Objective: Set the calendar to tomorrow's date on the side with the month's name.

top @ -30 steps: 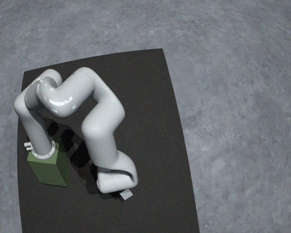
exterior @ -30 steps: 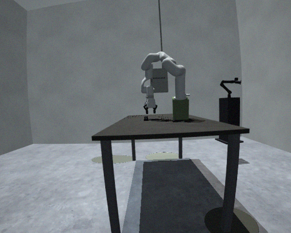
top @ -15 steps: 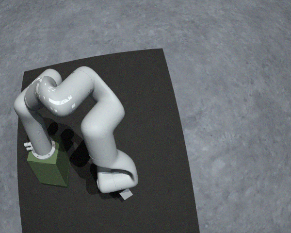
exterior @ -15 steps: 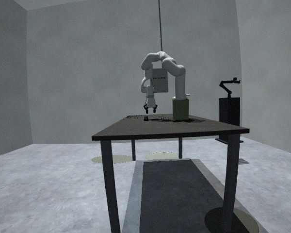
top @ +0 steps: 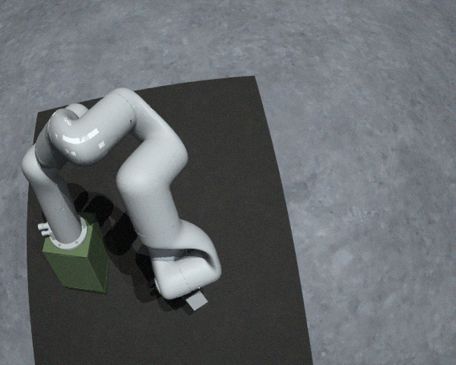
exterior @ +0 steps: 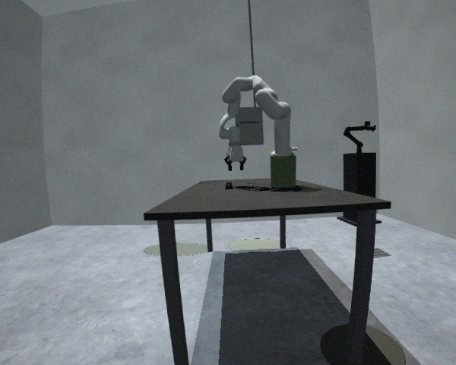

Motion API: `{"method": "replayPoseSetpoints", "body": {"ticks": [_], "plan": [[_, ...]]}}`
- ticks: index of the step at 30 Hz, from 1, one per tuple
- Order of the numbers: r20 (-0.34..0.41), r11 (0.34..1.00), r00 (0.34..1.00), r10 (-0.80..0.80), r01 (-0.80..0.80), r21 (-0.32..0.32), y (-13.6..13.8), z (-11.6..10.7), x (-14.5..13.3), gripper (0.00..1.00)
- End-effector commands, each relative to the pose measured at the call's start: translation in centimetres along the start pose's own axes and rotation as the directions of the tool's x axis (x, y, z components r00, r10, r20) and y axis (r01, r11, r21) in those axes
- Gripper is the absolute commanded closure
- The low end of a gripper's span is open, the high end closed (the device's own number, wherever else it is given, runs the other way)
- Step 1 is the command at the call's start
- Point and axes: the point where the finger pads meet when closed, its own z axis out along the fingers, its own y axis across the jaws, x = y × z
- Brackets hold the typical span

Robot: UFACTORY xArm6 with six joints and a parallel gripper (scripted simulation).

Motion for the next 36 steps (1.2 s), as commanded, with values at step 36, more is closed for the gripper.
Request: {"method": "replayPoseSetpoints", "body": {"ticks": [36], "plan": [[0.001, 0.881, 0.881, -0.474, 0.474, -0.002, -1.4, -0.8, -0.1, 0.00]]}}
